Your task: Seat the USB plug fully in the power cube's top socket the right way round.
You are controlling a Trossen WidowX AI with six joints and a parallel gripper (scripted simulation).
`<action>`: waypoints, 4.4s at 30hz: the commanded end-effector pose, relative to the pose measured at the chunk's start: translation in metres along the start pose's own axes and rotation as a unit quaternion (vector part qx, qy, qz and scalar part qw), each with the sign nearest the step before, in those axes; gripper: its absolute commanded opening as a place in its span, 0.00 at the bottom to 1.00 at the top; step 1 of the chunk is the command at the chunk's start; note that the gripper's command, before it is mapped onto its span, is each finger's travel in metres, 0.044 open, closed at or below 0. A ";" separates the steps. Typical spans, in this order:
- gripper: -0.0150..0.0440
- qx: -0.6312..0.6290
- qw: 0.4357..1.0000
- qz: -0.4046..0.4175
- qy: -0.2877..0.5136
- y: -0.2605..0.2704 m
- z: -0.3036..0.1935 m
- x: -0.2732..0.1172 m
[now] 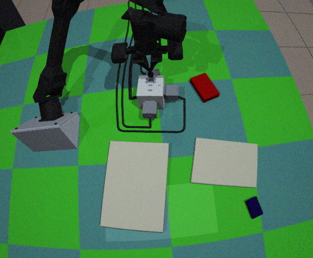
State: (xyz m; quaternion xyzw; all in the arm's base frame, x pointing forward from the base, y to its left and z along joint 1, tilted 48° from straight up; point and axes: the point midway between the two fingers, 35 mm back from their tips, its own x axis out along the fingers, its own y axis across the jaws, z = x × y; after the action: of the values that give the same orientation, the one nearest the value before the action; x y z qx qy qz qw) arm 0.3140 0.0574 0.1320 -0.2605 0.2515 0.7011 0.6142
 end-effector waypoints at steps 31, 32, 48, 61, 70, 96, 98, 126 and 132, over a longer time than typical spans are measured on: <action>0.25 0.110 0.994 0.000 0.000 0.000 0.000 -0.013; 0.25 0.124 0.992 0.000 0.000 0.000 0.000 -0.013; 0.25 0.327 0.945 0.000 0.000 0.000 0.000 -0.013; 0.25 0.483 0.876 0.000 0.000 0.000 0.000 -0.013; 0.25 0.582 0.813 0.000 0.000 0.000 0.000 -0.013; 0.25 0.820 0.572 0.000 0.000 0.000 0.000 -0.013; 0.25 0.835 0.550 0.000 0.000 0.000 0.000 -0.013; 0.25 0.977 0.215 0.000 0.000 0.000 0.000 -0.013; 0.25 0.991 0.137 0.000 0.000 0.000 0.000 -0.013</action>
State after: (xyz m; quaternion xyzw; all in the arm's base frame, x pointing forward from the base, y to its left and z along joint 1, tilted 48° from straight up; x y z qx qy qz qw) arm 0.3161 0.0479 0.1412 0.5592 0.7338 -0.1242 0.3652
